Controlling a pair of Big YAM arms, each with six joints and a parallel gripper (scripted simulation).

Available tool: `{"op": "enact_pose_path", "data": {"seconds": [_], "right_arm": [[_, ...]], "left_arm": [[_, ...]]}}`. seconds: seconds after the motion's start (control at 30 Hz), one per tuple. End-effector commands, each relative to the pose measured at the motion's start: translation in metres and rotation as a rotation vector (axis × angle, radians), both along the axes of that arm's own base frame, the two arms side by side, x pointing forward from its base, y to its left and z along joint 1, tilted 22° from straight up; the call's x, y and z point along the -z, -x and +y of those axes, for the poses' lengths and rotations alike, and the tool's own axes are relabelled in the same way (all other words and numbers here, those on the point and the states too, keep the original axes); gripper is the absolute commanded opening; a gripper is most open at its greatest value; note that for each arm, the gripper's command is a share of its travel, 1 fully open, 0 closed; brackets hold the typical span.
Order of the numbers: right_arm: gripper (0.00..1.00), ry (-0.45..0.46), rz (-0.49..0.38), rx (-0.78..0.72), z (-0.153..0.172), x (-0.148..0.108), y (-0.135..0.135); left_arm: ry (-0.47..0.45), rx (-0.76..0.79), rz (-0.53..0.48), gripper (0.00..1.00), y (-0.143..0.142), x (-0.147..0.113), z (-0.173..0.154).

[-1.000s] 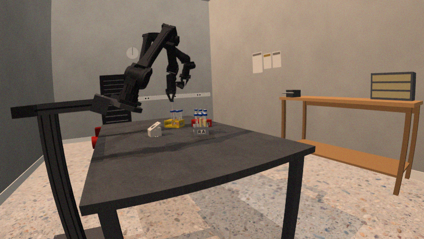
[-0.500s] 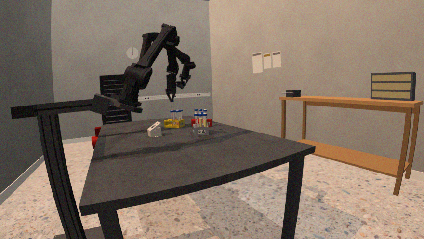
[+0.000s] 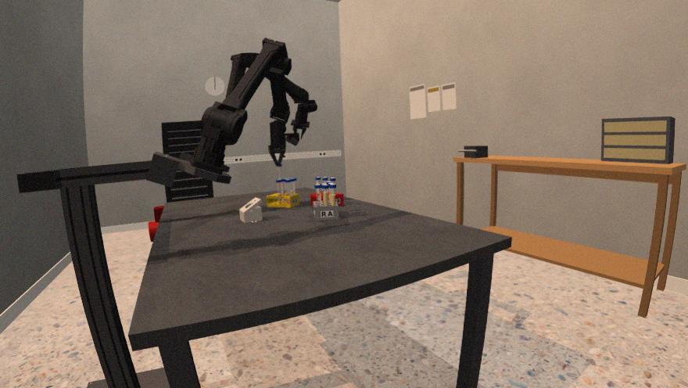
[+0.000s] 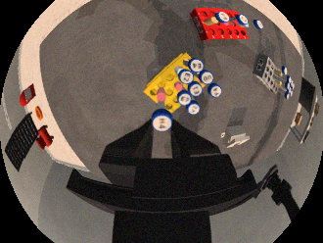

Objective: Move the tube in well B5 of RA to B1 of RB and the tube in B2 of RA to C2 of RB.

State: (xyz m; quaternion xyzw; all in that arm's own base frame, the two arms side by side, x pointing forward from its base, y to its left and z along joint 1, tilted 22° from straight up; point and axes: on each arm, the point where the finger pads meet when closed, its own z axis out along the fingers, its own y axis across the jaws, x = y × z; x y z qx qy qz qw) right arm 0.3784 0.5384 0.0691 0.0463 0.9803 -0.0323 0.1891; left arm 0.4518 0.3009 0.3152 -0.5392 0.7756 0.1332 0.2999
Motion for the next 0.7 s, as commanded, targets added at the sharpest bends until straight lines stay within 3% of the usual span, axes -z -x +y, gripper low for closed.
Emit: {"op": "enact_pose_path", "data": {"seconds": [0.0, 0.4, 0.43, 0.67], "right_arm": [[0.00, -0.001, 0.001, 0.003, -0.003, 0.008, -0.009], [0.00, 0.003, 0.003, 0.002, -0.004, 0.014, -0.009], [0.00, -0.022, -0.011, 0.001, 0.002, 0.000, -0.011], [0.00, -0.015, -0.007, 0.003, 0.002, 0.008, -0.014]], "left_arm": [[-0.019, -0.001, -0.035, 0.30, -0.004, -0.020, 0.003], [-0.019, -0.001, -0.035, 0.30, -0.004, -0.020, 0.003], [-0.019, -0.001, -0.035, 0.30, -0.004, -0.020, 0.003], [-0.019, -0.001, -0.035, 0.30, -0.004, -0.020, 0.003]]}}
